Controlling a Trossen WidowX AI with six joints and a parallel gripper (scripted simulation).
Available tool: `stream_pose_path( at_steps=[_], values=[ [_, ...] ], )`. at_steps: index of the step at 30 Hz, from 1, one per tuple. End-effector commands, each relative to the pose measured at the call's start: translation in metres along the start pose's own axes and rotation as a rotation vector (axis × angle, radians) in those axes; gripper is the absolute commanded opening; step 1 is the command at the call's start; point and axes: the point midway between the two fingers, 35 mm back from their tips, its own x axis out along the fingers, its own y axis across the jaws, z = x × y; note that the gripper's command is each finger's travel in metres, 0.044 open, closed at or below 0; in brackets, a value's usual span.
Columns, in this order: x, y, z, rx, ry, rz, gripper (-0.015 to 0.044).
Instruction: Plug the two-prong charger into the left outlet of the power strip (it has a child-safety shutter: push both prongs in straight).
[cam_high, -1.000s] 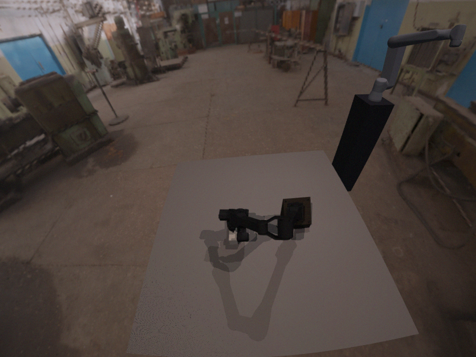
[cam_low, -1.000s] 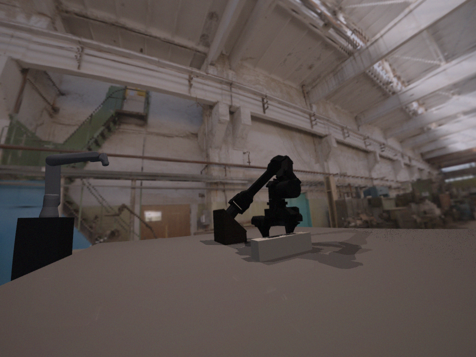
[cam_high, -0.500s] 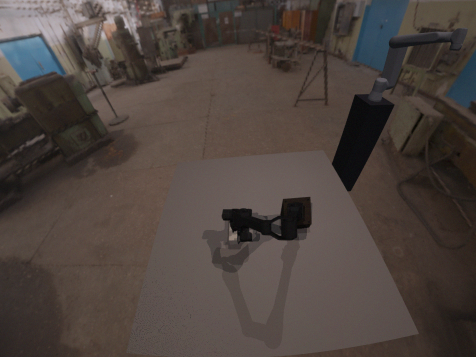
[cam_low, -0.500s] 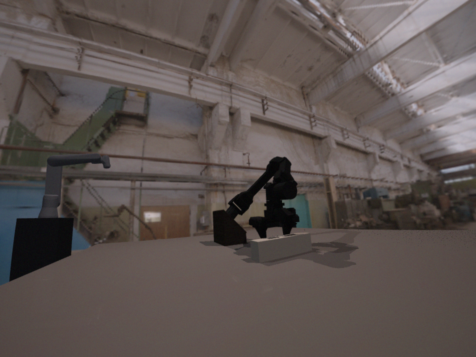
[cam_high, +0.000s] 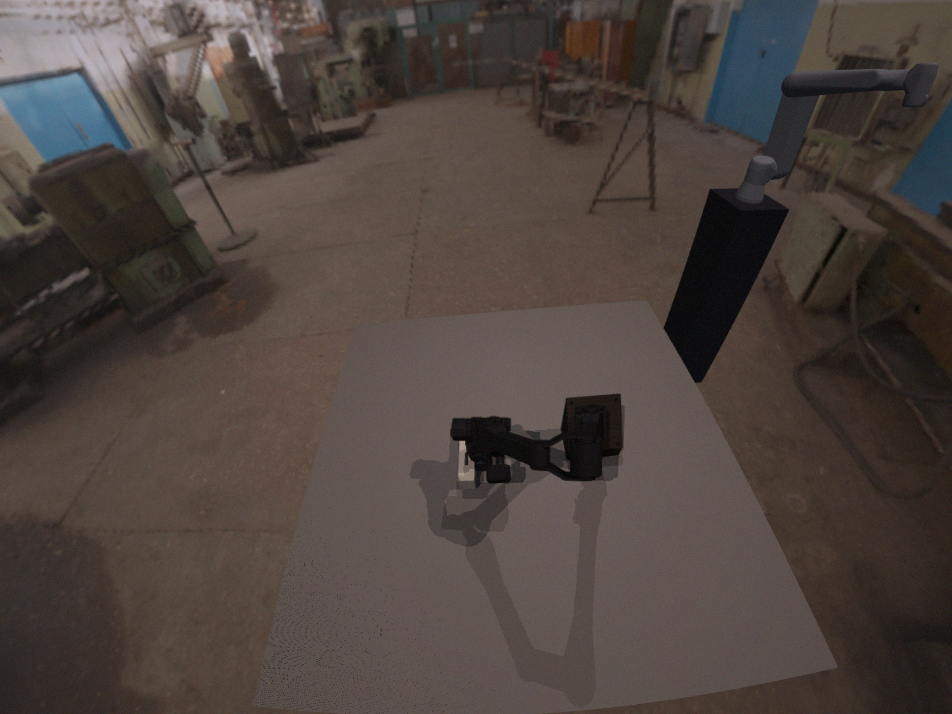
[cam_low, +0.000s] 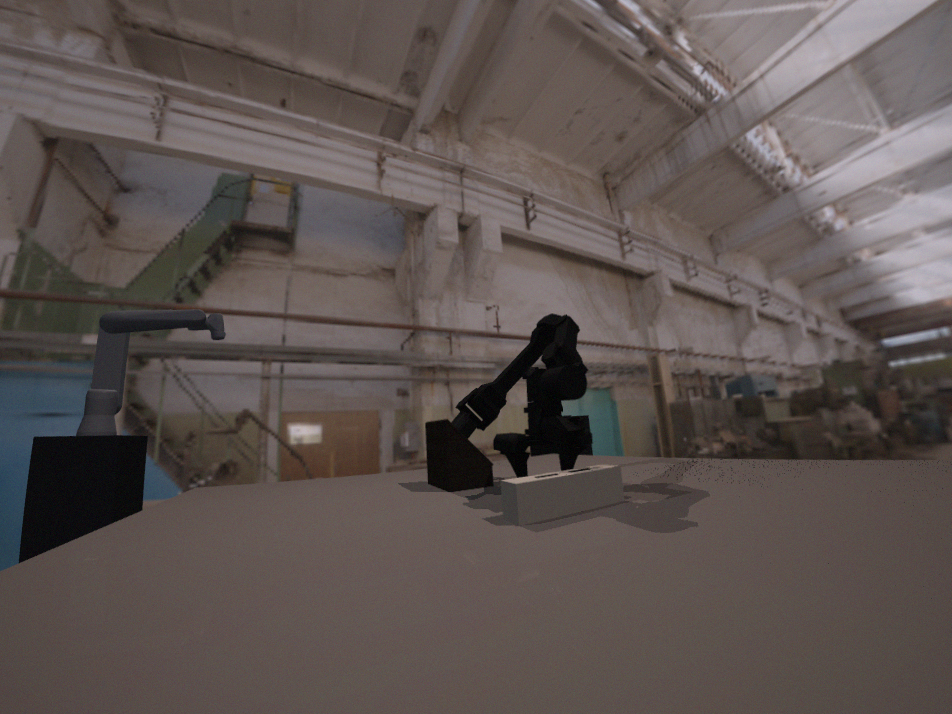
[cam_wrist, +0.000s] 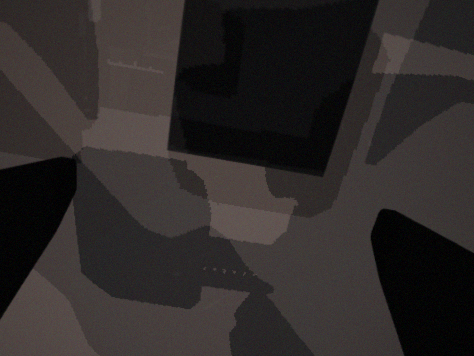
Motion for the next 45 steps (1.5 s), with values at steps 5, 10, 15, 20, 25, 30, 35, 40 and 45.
stream_pose_path(
  at_steps=[5, 10, 15, 20, 25, 30, 35, 40, 45],
  values=[
    [0.001, 0.000, -0.010, -0.001, -0.002, 0.002, 0.0440],
    [0.001, 0.000, -0.015, -0.001, -0.002, 0.002, 0.0440],
    [0.002, 0.000, -0.021, -0.001, -0.002, 0.002, 0.0440],
    [-0.023, -0.001, -0.009, 0.005, -0.194, -0.004, 0.0440],
    [-0.059, -0.001, -0.003, 0.006, -0.476, -0.003, 0.0440],
    [-0.077, -0.001, -0.003, 0.003, -0.611, 0.001, 0.0440],
    [-0.077, -0.001, -0.003, 0.003, -0.611, 0.001, 0.0440],
    [-0.077, -0.001, -0.003, 0.003, -0.611, 0.001, 0.0440],
    [-0.077, -0.001, -0.003, 0.003, -0.611, 0.001, 0.0440]
  ],
)
